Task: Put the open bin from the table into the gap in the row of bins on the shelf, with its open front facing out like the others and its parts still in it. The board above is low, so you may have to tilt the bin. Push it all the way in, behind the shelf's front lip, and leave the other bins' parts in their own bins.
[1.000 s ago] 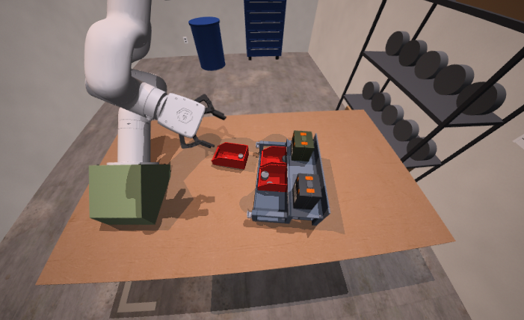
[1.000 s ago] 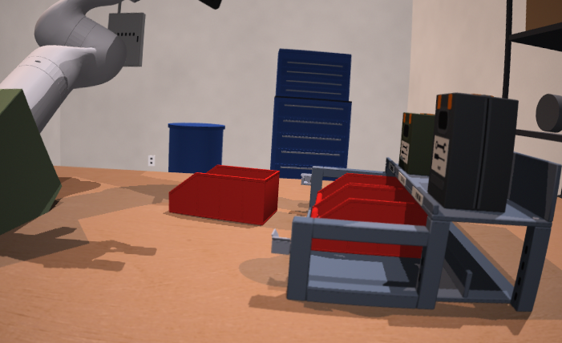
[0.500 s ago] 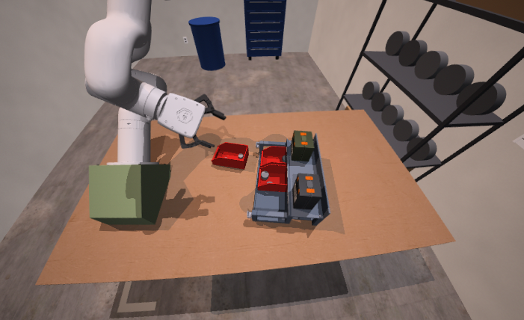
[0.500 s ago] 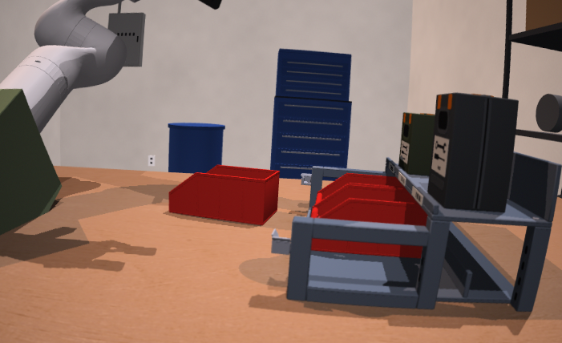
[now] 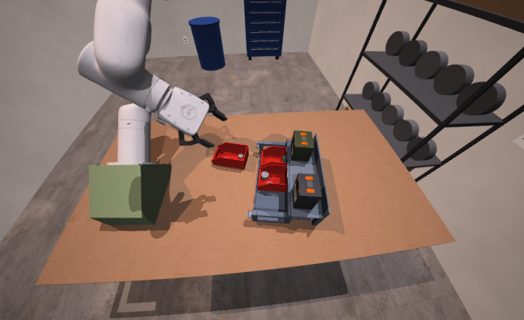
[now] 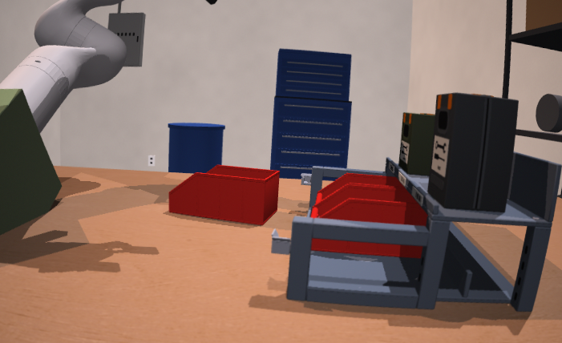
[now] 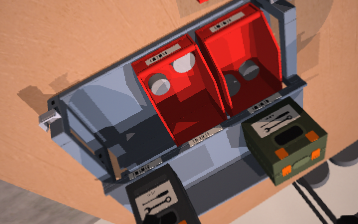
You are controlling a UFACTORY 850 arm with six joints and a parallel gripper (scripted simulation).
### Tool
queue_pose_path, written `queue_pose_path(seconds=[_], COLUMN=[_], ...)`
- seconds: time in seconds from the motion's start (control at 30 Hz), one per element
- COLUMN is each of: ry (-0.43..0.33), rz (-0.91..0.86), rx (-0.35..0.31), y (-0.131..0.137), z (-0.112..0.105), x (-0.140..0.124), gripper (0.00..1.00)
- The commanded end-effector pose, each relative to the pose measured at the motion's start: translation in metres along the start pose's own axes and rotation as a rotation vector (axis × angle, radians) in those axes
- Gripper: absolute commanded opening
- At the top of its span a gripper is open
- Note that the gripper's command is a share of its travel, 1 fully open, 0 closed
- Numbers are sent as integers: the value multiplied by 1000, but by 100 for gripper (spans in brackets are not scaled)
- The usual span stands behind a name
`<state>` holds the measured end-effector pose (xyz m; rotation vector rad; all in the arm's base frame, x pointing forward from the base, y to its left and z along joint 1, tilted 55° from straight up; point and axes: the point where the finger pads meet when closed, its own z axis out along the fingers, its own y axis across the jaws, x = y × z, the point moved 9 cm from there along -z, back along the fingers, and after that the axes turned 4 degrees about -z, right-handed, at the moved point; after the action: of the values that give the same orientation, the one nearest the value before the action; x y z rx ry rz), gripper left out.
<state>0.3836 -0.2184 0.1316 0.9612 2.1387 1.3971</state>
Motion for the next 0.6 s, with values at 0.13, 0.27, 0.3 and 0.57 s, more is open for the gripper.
queue_pose_path(seconds=[0.13,0.27,0.3,0.57], ry=[184,230,230,230], rz=[-86,-107,-107,-107], rx=[53,67,67,67], y=[6,8,8,8], z=[2,3,3,3], x=[-17,-21,-21,-21], gripper=[100,100,100,100])
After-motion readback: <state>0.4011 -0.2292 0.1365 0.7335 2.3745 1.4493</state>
